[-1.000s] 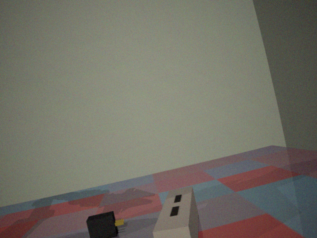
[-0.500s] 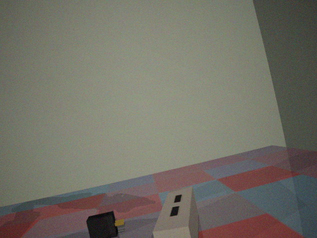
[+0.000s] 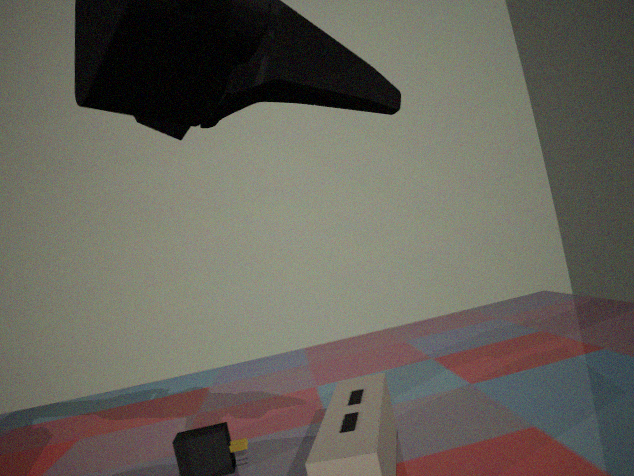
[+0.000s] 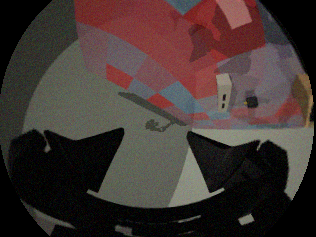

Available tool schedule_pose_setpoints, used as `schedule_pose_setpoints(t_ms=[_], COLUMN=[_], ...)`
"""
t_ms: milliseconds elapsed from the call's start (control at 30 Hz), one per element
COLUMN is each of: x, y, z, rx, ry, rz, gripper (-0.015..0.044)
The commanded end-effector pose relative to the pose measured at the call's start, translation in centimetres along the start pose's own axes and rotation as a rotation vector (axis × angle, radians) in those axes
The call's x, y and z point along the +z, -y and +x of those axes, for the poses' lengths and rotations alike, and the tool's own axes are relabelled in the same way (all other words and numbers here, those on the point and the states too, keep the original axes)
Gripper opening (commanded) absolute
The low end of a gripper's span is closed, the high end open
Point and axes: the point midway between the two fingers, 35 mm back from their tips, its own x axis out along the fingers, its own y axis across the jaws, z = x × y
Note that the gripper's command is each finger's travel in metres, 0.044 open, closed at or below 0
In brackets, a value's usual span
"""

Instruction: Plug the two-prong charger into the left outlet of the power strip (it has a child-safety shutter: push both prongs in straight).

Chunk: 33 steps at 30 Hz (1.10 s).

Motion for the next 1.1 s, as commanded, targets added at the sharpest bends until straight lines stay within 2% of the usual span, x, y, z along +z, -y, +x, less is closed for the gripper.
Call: schedule_pose_setpoints(t_ms=[0, 567, 1067], x=[-0.2, -1.4, -1.6], y=[2.0, 13.4, 24.6], z=[1.9, 8.9, 11.4], rx=[-0.068, -0.401, -0.724], ry=[0.023, 0.1, 0.117], rz=[-0.064, -0.513, -0.982], gripper=[0.044, 0.044, 0.044])
